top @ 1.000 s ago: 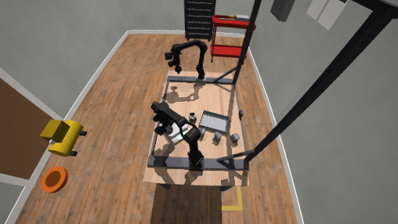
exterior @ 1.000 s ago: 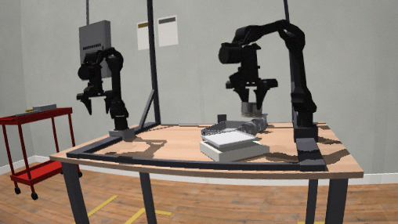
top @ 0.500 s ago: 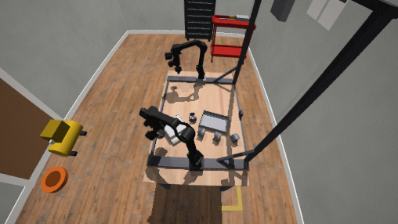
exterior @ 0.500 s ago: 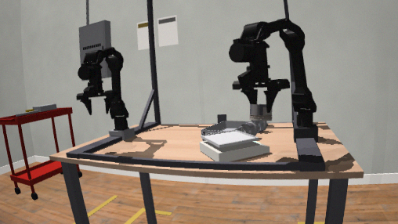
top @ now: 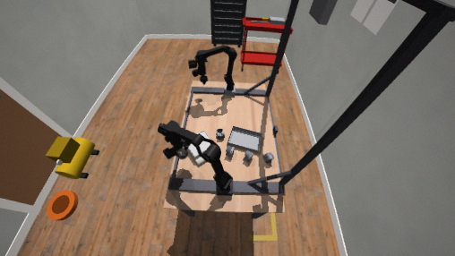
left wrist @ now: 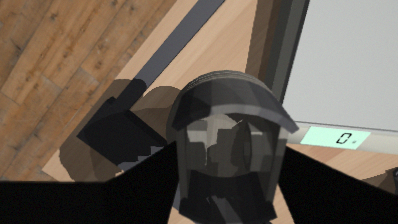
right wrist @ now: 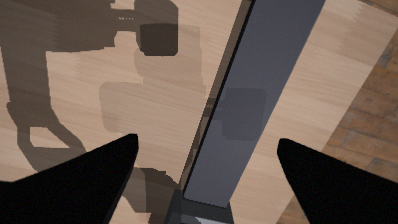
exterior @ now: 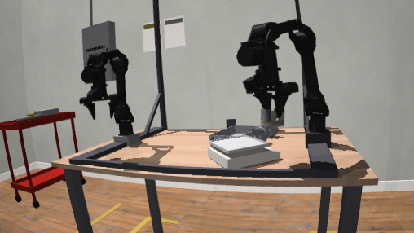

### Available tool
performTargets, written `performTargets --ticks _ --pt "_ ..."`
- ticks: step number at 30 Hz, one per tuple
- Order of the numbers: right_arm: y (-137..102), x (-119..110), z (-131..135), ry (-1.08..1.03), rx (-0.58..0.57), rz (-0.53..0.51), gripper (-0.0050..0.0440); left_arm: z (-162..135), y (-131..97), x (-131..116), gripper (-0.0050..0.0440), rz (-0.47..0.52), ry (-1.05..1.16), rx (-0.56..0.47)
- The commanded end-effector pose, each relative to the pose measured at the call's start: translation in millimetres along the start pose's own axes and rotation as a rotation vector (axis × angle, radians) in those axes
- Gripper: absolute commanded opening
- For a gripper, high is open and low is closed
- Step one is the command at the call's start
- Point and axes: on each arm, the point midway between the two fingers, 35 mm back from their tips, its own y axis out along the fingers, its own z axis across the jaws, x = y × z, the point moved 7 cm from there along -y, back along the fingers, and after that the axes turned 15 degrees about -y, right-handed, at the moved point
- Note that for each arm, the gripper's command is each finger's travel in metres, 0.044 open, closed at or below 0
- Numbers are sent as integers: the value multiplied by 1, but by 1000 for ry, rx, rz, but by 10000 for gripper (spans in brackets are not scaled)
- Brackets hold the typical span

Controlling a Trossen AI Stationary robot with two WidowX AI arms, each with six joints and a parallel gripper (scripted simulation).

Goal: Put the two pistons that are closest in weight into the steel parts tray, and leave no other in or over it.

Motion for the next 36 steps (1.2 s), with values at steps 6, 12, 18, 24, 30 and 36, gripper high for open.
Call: performTargets --ticks 6,12,18,24,30,36 --pt "-8 2 -1 1 -6 -31 400 -2 -13 4 158 -19 199 27" --pt "-8 2 -1 1 -6 -31 400 -4 -13 5 158 2 357 46" --pt "-8 2 -1 1 -6 -31 400 -5 -13 5 158 21 514 65" --pt "-8 2 -1 1 -6 -31 400 -6 -13 6 158 26 593 76" --pt "-8 2 -1 1 -6 -31 400 -5 1 3 158 40 590 70" --pt "-8 2 -1 1 -6 -31 400 -4 10 3 158 42 587 69"
